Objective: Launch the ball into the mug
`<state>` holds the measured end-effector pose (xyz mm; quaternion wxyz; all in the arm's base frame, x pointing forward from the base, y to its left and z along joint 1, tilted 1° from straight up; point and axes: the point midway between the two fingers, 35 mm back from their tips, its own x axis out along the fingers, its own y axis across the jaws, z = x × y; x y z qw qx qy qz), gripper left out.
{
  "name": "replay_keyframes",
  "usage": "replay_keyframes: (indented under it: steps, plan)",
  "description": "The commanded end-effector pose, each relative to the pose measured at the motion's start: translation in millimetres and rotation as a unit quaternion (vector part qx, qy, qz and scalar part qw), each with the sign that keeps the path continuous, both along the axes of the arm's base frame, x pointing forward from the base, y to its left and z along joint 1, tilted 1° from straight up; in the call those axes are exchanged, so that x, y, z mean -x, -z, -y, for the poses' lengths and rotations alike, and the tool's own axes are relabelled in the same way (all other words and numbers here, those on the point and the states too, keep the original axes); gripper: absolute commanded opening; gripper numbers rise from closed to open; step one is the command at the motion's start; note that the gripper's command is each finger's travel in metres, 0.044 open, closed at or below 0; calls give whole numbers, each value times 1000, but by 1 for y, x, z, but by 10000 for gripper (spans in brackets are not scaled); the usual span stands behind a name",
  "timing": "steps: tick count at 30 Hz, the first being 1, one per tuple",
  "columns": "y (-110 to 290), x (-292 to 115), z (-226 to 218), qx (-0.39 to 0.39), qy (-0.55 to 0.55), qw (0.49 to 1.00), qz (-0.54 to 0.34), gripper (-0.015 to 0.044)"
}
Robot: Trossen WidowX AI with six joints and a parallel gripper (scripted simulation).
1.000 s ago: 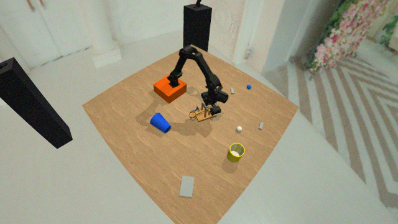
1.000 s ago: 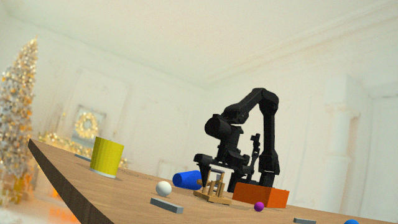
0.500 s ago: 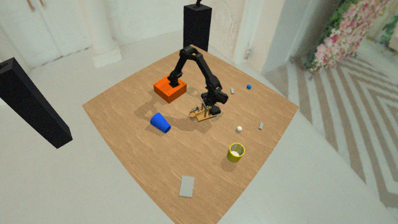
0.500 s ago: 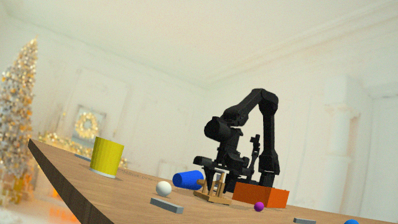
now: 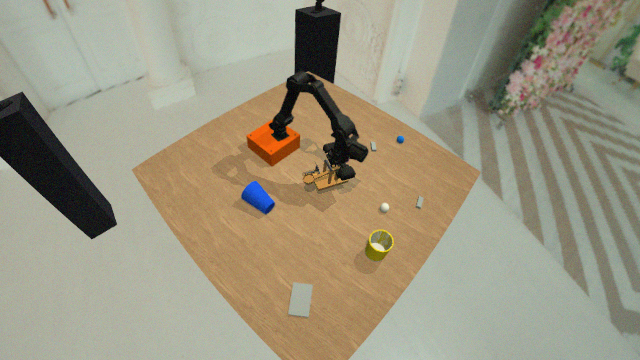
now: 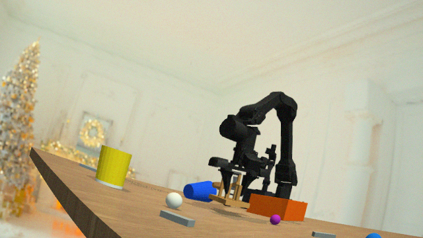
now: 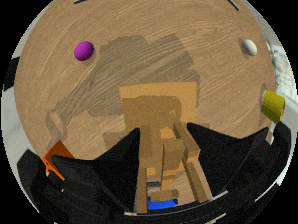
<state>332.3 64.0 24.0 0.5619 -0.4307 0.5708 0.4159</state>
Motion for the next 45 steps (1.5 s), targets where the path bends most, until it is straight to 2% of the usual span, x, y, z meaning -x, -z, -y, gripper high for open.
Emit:
replay_keyframes:
  steps: [1, 11, 21, 30, 45]
  plan:
    - [-19, -4, -1, -3, 4, 1000, 13, 0]
    - [-19, -21, 24, -5, 157, 987, 17, 0]
    - [-19, -45, 58, -7, 317, 948, 21, 0]
    - [-18, -50, 64, -7, 327, 945, 21, 0]
    - [6, -52, 65, -7, 327, 945, 21, 0]
